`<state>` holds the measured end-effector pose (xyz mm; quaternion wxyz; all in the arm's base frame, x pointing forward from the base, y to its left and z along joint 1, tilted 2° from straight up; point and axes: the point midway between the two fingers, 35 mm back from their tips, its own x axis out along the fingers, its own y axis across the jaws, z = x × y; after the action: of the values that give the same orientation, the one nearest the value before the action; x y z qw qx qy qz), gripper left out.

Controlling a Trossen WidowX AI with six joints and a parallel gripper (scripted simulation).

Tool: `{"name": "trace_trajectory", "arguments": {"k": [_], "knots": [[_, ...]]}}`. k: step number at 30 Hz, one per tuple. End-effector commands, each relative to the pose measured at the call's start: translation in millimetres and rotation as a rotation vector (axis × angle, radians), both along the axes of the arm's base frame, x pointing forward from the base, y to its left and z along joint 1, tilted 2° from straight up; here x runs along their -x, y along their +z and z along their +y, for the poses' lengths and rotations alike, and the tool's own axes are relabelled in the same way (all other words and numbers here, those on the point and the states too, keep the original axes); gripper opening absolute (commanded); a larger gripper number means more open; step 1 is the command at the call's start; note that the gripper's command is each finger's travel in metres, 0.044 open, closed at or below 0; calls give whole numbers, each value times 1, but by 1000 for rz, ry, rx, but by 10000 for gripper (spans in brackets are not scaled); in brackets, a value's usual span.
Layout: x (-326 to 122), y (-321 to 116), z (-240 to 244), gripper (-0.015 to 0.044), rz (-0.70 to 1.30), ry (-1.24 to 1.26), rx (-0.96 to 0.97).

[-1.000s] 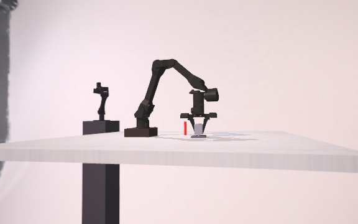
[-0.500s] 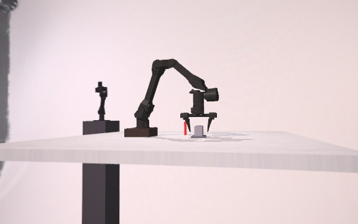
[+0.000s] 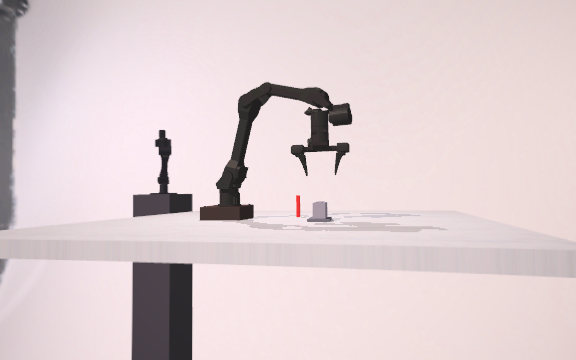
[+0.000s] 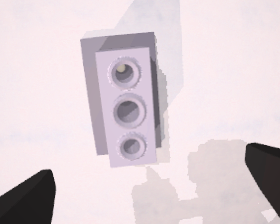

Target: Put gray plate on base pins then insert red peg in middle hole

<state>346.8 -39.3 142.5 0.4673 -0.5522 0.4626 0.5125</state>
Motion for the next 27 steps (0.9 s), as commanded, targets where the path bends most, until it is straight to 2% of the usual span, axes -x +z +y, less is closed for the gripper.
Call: {"name": "trace_trajectory", "arguments": {"k": [1, 20, 27], "knots": [[1, 0, 4, 440, 11, -52, -1], [56, -2, 115, 440, -27, -1527, -66], [75, -3, 136, 440, -35, -1861, -78]]}}
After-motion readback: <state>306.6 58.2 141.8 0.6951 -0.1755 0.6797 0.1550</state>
